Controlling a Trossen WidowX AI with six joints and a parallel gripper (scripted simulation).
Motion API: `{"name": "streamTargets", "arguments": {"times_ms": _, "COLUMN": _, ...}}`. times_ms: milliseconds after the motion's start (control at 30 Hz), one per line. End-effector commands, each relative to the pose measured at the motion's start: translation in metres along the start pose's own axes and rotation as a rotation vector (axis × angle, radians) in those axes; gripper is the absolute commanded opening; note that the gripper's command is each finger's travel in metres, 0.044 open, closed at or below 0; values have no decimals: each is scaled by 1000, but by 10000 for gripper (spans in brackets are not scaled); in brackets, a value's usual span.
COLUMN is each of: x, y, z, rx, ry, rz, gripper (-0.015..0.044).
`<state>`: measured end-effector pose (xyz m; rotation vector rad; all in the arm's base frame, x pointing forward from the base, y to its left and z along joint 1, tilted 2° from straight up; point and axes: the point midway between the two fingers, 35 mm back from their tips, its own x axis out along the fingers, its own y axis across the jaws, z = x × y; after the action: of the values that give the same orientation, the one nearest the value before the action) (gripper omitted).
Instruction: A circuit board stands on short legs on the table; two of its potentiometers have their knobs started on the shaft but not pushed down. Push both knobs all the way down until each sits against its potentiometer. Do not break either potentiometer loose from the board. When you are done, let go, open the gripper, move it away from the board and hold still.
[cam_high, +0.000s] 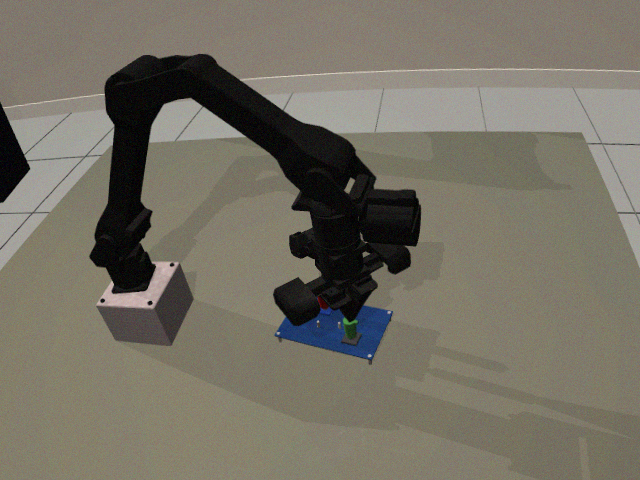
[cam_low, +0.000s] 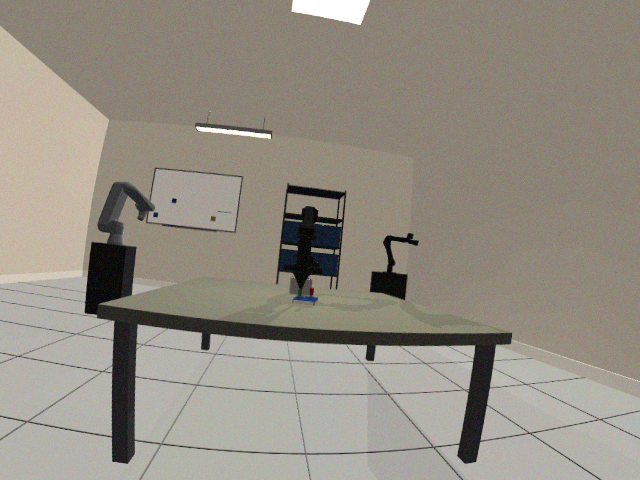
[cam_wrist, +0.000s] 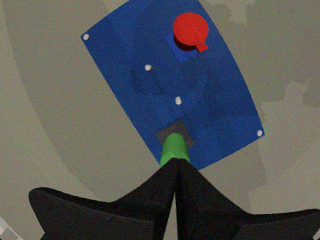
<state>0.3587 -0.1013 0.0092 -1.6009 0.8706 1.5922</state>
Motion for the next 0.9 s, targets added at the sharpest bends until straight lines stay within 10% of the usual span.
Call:
{"name": "streamTargets", "arguments": {"times_ms": 0, "x": -6, "y": 1, "z": 0, "rx": 0, "ry": 0, "rz": 6, "gripper": 0}}
{"name": "streamTargets", "arguments": {"times_ms": 300, "x": -18, "y": 1, "z": 0, "rx": 0, "ry": 0, "rz": 6, "gripper": 0}}
{"name": "streamTargets", "arguments": {"times_ms": 867, "x": -41, "y": 54, "z": 77, "rx": 1, "ry": -9, "rz": 10, "gripper": 440}}
